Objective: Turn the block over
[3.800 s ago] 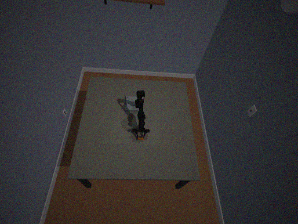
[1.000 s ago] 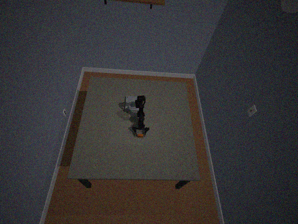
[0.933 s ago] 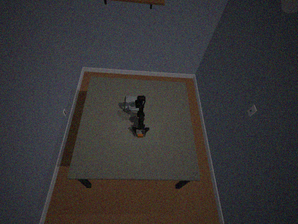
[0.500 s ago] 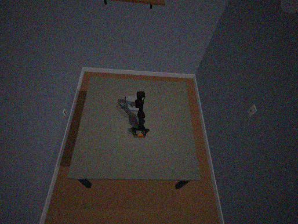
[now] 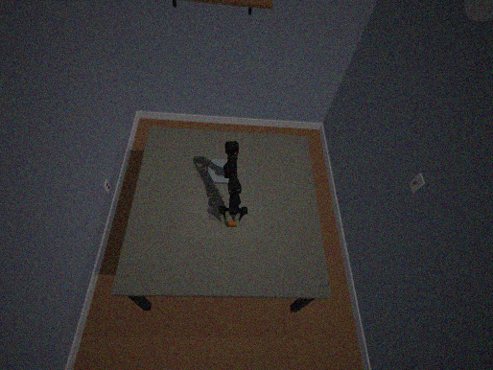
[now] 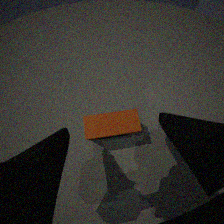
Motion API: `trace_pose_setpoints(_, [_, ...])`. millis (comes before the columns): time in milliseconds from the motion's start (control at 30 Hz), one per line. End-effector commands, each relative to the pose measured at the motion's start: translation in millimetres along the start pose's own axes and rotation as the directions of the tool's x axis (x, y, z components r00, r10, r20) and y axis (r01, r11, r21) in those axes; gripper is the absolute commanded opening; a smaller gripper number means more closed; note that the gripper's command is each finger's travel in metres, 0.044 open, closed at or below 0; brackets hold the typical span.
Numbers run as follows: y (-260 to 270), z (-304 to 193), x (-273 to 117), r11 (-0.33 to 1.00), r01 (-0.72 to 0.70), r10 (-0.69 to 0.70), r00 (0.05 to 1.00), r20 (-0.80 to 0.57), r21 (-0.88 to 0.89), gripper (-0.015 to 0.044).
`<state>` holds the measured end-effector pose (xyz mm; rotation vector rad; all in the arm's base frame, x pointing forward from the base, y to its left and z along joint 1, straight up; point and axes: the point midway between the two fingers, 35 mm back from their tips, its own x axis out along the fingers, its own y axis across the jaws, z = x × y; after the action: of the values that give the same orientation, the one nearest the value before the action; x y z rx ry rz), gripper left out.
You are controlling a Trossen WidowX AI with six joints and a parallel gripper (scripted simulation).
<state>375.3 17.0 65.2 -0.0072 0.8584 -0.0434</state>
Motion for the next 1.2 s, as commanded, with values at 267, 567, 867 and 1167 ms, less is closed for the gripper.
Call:
trace_pose_setpoints(267, [0.3,18.1,-30.4,1.000,-0.012,0.014,0.991,-0.136,0.017,0.0440])
trace_pose_setpoints(567, [0.8,45.1,-26.1,1.000,-0.012,0.016,0.917,-0.399,0.012,0.0440])
trace_pose_setpoints(867, [-0.7,58.6,-32.4,1.000,-0.013,0.022,0.787,-0.616,0.019,0.0440])
trace_pose_setpoints(1167, [0.0,38.3,-6.6,1.000,-0.013,0.022,0.784,-0.620,0.019,0.0440])
